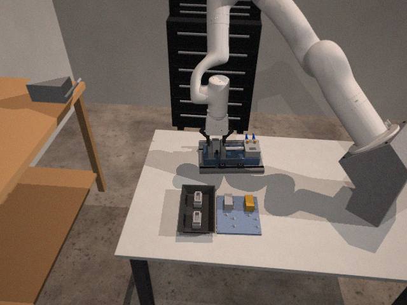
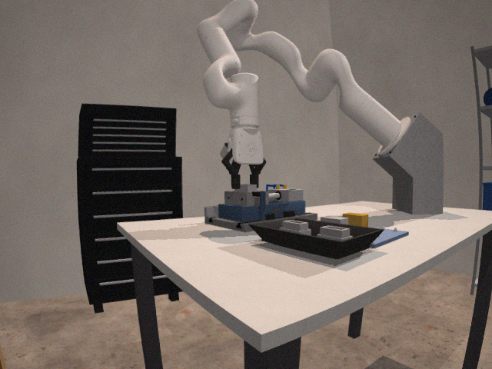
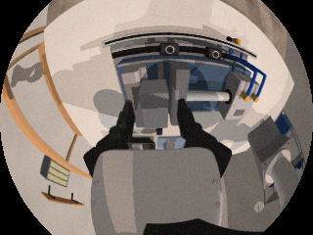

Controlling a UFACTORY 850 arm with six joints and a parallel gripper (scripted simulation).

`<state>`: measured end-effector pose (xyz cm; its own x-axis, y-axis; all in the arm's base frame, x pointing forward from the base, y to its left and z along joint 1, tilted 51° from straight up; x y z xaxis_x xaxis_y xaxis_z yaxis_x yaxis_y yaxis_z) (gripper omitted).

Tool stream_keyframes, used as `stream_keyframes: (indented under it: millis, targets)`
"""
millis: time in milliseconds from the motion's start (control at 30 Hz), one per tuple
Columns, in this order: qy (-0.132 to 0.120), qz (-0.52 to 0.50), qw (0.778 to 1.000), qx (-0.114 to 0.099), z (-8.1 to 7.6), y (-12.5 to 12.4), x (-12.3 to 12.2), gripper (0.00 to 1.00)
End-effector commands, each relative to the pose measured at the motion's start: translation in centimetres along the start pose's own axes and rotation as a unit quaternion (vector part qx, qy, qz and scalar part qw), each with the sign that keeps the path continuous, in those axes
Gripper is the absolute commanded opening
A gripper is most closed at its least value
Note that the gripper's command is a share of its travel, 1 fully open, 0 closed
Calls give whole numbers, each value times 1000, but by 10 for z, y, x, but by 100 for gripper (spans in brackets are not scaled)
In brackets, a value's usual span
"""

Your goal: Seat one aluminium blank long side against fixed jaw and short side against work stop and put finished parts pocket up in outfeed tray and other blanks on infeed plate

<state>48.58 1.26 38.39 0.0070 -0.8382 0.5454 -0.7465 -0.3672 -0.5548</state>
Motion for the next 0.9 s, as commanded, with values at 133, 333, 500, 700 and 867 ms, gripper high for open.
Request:
stream_keyframes:
  millis: [133,333,500,700,867]
  targets:
    - [0,0,1000,1,0,0,0,69]
    - [0,0,1000,1,-1,0,0,69]
    - [0,0,1000,1,-7,0,0,69]
    - [0,0,1000,1,-20,0,0,69]
    - [0,0,1000,1,-29,0,0,69]
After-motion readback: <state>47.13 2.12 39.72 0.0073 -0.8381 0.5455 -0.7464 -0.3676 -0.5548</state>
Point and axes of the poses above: the point where the finger pads meet when closed, its own z axis out along the fingers, its own y axis across the jaws, x = y × z, the point moved 9 cm from there along -z, back along the fingers, and after that the axes turned 1 degree about z, right-handed, at the moved point
